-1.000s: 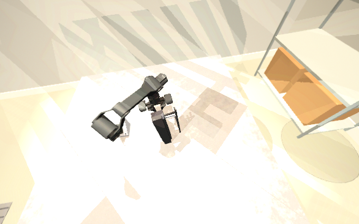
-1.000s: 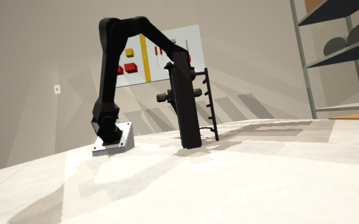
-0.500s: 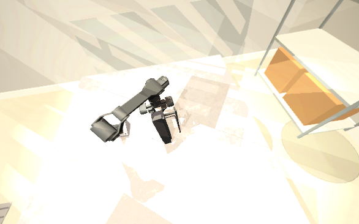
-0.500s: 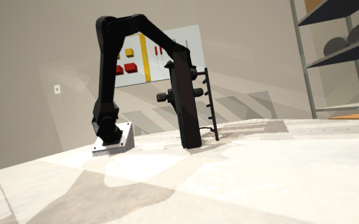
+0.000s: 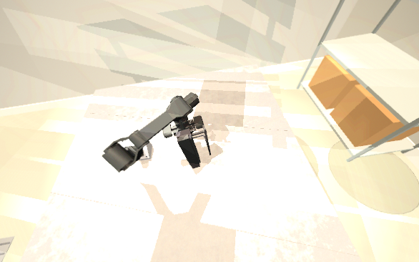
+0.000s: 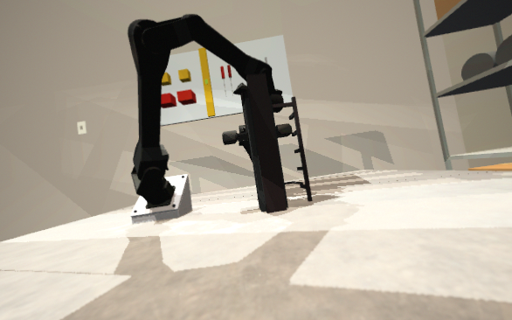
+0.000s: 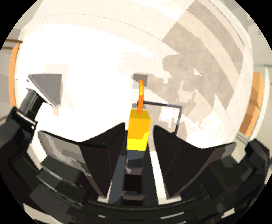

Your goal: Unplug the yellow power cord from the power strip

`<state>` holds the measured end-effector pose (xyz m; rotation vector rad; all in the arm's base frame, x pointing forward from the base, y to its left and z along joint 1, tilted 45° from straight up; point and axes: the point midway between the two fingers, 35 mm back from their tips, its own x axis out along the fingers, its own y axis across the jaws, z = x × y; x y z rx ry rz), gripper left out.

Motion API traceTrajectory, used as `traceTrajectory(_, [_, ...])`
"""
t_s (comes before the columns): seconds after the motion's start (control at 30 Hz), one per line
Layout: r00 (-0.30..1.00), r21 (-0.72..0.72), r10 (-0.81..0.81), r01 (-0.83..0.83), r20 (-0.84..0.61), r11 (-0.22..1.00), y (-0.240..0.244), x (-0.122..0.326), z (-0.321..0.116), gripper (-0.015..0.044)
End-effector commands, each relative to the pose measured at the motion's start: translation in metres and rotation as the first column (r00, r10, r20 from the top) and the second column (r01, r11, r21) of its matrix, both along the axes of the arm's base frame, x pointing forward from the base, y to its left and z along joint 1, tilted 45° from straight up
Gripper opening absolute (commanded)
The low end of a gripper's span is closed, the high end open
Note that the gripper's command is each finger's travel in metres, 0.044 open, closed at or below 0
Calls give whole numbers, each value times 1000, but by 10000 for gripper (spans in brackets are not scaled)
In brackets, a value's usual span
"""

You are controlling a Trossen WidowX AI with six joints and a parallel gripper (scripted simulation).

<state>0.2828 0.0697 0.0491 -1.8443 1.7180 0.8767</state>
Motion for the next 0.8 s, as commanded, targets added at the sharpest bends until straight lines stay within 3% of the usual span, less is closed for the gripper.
traceTrajectory(0.0, [1000, -4, 5, -5, -3, 1000, -2, 0, 1, 160])
traceTrajectory(0.33, [1000, -4, 5, -5, -3, 1000, -10, 0, -7, 160])
traceTrajectory(0.47, [1000, -1, 0, 0, -1, 1000, -8, 0, -5, 55])
traceTrajectory(0.77, [1000, -1, 0, 0, -1, 1000, -8, 0, -5, 0])
